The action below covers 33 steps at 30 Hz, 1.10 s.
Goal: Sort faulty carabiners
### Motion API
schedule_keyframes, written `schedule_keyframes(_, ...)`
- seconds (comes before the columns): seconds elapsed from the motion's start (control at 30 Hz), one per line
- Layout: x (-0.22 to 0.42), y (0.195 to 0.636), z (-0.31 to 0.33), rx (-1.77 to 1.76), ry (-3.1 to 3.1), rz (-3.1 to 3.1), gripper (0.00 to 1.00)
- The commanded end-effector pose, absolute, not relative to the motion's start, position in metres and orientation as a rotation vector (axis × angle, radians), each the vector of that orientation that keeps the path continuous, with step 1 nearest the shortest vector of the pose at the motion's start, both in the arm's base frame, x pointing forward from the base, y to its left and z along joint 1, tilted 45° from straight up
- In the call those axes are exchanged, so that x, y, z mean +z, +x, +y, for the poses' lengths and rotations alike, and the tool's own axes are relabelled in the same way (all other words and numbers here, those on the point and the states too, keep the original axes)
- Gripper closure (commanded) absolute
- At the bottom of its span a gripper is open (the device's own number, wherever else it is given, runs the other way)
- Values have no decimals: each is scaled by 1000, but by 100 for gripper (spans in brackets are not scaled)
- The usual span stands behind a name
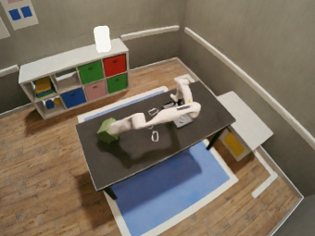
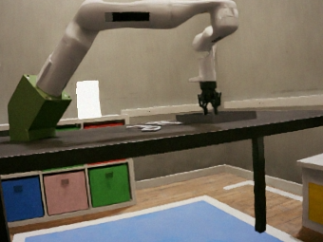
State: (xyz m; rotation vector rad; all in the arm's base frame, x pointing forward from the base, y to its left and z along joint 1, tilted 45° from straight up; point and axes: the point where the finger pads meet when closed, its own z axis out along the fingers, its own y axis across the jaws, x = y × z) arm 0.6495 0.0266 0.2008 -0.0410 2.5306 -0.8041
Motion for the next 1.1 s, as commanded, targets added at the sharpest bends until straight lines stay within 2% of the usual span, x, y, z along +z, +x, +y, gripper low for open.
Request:
schedule_keyframes(0.0, 200, 653, 25, -801, -47, 2527, 100)
schedule_keyframes(1.07, 198, 655, 23, -805, -44, 2527, 100)
